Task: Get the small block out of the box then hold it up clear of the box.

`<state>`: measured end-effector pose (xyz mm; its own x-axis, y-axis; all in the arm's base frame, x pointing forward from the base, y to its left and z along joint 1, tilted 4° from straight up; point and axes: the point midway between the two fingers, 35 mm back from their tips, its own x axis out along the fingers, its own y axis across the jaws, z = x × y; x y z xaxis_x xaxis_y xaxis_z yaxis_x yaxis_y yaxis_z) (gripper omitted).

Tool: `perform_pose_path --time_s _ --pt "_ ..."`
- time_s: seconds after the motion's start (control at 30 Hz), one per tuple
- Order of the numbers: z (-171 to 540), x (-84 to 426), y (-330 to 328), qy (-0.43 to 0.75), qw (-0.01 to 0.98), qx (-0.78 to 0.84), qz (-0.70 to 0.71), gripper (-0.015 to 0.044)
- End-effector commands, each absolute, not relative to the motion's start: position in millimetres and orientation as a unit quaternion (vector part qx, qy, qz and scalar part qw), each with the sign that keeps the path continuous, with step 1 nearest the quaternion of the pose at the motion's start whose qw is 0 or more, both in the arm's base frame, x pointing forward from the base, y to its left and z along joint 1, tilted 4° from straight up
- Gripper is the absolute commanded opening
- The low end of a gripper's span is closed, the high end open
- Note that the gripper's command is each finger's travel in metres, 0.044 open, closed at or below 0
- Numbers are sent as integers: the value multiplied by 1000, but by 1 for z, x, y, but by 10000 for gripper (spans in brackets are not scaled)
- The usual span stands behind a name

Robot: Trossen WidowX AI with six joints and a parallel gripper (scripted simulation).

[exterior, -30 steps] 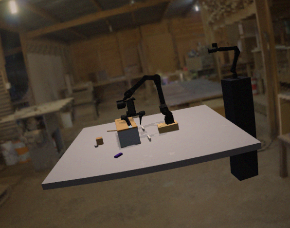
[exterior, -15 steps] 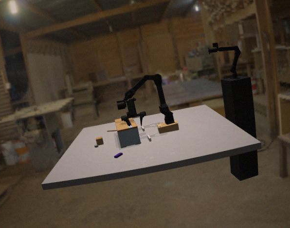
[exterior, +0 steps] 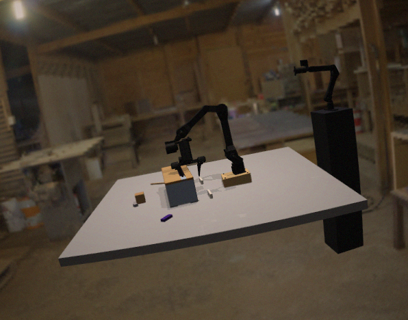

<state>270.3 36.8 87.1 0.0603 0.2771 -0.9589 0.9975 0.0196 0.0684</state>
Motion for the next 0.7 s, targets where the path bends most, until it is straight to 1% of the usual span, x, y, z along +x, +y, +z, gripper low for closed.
perform_pose_path --time_s 0.0,0.67 --pt "87 270 41 556 448 574 -402 400" --pt "86 270 61 556 447 574 -401 400"
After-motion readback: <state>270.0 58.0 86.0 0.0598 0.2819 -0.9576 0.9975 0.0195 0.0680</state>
